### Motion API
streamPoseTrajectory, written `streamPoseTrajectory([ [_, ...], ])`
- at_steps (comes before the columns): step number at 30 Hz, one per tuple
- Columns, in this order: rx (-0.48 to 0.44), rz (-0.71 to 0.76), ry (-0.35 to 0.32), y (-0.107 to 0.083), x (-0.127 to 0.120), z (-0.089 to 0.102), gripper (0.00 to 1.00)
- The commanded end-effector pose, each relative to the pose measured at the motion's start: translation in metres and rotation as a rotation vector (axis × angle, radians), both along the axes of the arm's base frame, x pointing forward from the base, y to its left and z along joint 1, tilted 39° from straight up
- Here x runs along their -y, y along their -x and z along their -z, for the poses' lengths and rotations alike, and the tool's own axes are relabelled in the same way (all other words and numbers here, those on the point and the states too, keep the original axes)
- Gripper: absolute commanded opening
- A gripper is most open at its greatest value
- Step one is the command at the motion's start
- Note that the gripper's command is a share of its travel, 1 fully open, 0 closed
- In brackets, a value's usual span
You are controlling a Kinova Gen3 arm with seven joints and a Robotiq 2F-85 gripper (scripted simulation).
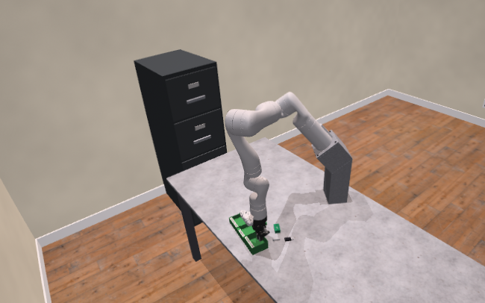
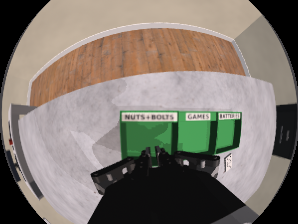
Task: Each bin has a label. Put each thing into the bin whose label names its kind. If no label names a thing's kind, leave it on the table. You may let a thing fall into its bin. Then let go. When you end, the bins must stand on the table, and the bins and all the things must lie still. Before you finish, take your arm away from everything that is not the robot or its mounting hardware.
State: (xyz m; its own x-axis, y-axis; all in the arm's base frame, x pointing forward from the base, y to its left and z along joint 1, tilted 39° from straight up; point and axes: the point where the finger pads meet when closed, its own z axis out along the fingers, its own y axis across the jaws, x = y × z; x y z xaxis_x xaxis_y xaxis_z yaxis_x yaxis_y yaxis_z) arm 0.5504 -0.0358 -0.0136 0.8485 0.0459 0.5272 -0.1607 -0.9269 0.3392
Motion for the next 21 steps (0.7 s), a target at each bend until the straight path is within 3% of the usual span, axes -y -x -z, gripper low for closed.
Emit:
streamPoseTrajectory([
  [1,0.001,-0.001,-0.001,0.0,-0.001,0.0,0.09],
  [21,0.001,-0.001,-0.001,0.011,-0.008,-0.017,0.09],
])
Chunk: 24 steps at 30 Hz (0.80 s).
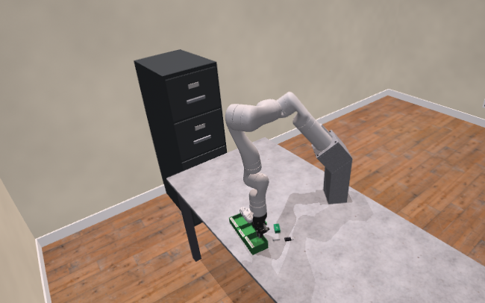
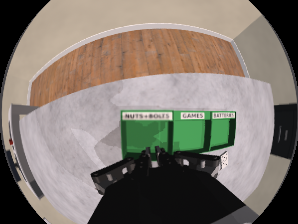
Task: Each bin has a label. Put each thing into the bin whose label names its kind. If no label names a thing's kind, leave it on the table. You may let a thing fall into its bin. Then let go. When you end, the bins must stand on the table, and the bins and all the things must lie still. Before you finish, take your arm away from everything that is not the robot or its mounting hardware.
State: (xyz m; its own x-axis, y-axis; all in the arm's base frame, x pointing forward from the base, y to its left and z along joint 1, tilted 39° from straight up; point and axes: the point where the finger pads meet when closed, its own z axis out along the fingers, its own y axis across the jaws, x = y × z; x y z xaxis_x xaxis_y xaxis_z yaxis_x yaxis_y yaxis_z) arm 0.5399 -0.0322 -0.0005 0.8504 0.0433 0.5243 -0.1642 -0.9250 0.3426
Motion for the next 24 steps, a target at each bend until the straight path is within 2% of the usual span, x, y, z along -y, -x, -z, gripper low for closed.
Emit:
streamPoseTrajectory([
  [1,0.004,-0.006,-0.004,0.001,-0.005,-0.005,0.09],
  [8,0.004,-0.006,-0.004,0.004,-0.008,-0.01,0.09],
  [14,0.004,-0.006,-0.004,0.016,-0.017,-0.029,0.09],
  [23,0.004,-0.006,-0.004,0.017,-0.017,-0.03,0.09],
  [24,0.004,-0.006,-0.004,0.021,-0.02,-0.036,0.09],
])
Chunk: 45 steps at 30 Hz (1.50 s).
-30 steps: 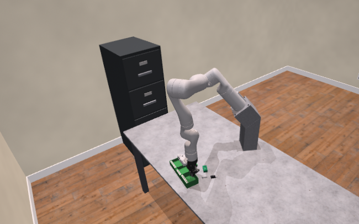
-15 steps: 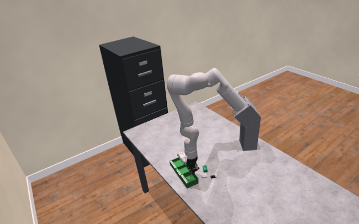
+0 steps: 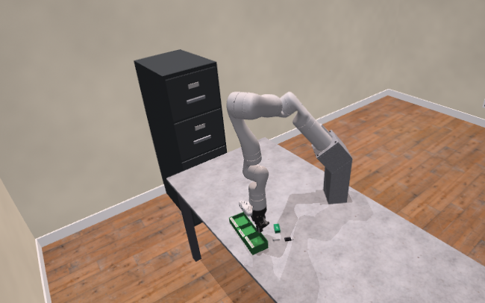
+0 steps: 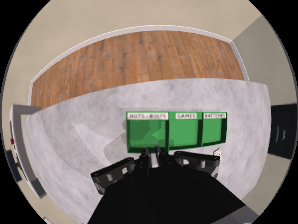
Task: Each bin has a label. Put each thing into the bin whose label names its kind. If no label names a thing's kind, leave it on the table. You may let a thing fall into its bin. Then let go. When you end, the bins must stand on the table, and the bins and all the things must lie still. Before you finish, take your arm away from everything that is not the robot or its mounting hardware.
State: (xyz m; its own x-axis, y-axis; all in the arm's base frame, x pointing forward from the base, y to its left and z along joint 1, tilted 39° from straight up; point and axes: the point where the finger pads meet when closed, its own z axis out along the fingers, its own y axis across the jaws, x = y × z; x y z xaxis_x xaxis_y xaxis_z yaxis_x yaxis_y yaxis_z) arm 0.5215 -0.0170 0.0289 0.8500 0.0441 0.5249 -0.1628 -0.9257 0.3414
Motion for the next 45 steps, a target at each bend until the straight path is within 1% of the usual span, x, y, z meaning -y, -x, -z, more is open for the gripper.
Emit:
streamPoseTrajectory([
  [1,0.003,-0.004,-0.002,0.007,-0.008,-0.013,0.09],
  [11,0.003,-0.004,-0.002,0.049,-0.039,-0.078,0.09],
  [13,0.003,-0.004,-0.002,0.049,-0.039,-0.078,0.09],
  [16,0.003,-0.004,-0.002,0.061,-0.048,-0.097,0.09],
  [33,0.003,-0.004,-0.002,0.061,-0.048,-0.097,0.09],
  [34,-0.016,-0.043,0.023,0.063,-0.045,-0.09,0.42],
  [45,-0.221,-0.471,0.299,0.086,-0.008,-0.009,0.42],
])
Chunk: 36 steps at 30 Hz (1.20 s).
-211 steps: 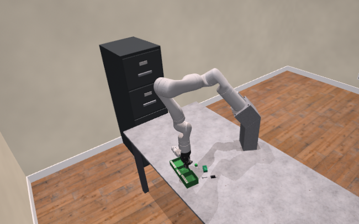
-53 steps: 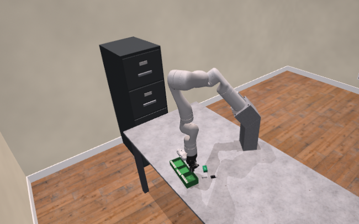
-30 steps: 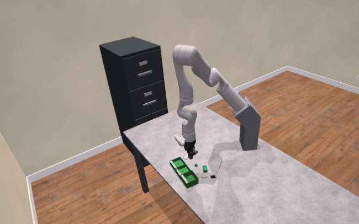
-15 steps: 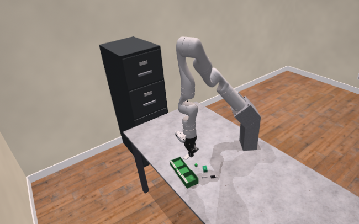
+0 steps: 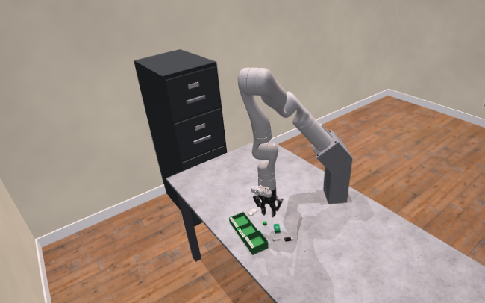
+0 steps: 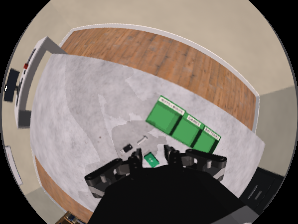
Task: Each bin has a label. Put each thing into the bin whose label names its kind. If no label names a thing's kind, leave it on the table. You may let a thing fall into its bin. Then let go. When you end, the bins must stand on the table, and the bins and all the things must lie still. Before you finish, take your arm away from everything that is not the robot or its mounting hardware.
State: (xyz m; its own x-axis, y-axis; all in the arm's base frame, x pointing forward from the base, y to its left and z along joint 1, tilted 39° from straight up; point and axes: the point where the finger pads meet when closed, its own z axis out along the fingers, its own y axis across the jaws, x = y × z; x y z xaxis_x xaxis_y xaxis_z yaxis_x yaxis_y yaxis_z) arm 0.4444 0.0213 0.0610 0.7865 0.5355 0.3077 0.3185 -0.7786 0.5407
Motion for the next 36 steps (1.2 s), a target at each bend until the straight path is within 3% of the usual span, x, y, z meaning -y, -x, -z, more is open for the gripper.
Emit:
streamPoseTrajectory([
  [1,-0.036,-0.011,0.064,0.008,0.03,0.023,0.42],
  [2,-0.036,-0.011,0.064,0.008,0.03,0.023,0.42],
  [11,-0.193,-0.363,0.296,0.025,0.058,0.084,0.42],
  [17,-0.194,-0.364,0.297,0.033,0.065,0.086,0.42],
  [36,-0.194,-0.364,0.297,0.026,0.058,0.084,0.42],
])
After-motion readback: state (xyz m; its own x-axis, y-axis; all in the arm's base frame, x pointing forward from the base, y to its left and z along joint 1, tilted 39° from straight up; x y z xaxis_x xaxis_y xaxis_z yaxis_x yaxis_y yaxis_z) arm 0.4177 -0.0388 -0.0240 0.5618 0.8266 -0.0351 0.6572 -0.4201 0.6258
